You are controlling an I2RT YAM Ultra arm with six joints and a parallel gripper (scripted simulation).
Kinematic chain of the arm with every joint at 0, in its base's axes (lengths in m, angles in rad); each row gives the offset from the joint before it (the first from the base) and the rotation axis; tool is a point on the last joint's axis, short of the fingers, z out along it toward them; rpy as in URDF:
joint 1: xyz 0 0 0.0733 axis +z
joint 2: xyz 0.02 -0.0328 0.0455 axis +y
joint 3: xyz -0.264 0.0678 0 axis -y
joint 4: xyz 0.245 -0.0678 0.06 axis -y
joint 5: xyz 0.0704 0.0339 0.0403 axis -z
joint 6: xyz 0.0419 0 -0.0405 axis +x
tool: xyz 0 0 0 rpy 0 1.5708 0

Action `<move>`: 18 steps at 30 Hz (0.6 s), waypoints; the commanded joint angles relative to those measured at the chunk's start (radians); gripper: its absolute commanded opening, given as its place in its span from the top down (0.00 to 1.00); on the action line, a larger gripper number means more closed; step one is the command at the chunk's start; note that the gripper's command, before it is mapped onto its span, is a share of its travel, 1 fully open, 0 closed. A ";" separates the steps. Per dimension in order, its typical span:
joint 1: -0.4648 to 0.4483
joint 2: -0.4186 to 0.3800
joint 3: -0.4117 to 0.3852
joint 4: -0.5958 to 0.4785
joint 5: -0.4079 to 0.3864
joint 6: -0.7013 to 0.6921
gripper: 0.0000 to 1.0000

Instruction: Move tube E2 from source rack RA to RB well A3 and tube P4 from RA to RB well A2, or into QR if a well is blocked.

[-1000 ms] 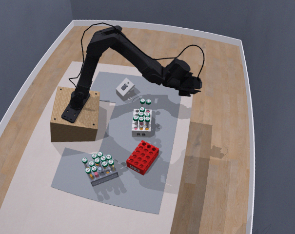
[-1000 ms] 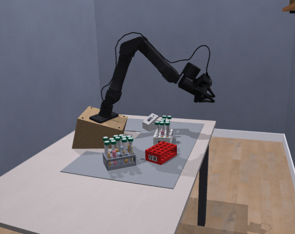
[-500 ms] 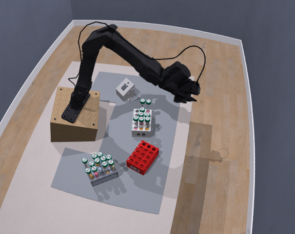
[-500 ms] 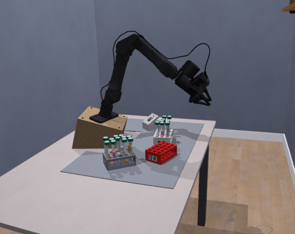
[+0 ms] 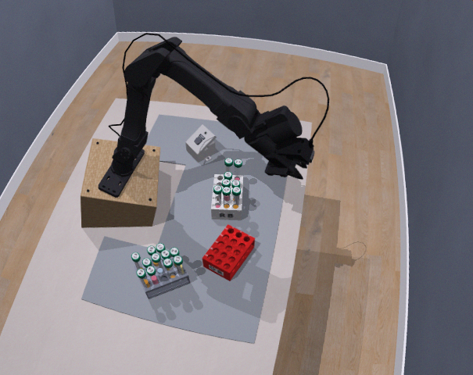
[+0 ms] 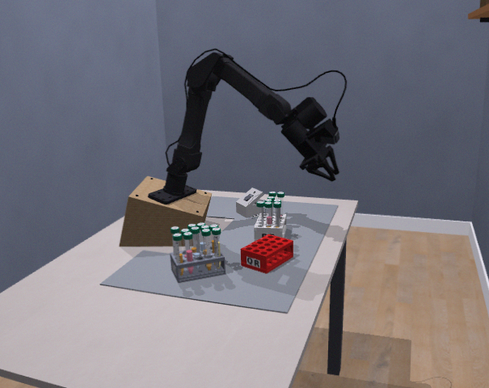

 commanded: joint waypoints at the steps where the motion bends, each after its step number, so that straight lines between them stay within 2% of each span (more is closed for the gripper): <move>1: -0.024 -0.033 0.042 -0.094 0.015 -0.049 0.70; 3: -0.047 -0.042 0.007 -0.098 -0.020 -0.065 0.70; 5: -0.054 -0.045 0.058 -0.178 0.033 -0.089 0.70; 9: -0.091 -0.060 0.037 -0.190 -0.009 -0.118 0.70; 11: -0.099 -0.043 0.070 -0.271 0.041 -0.141 0.70; 13: -0.123 -0.069 0.053 -0.277 0.023 -0.161 0.70; 14: -0.134 -0.072 0.020 -0.280 0.002 -0.168 0.70; 17: -0.135 -0.073 0.021 -0.282 0.001 -0.170 0.70; 18: -0.139 -0.071 0.066 -0.324 0.035 -0.183 0.70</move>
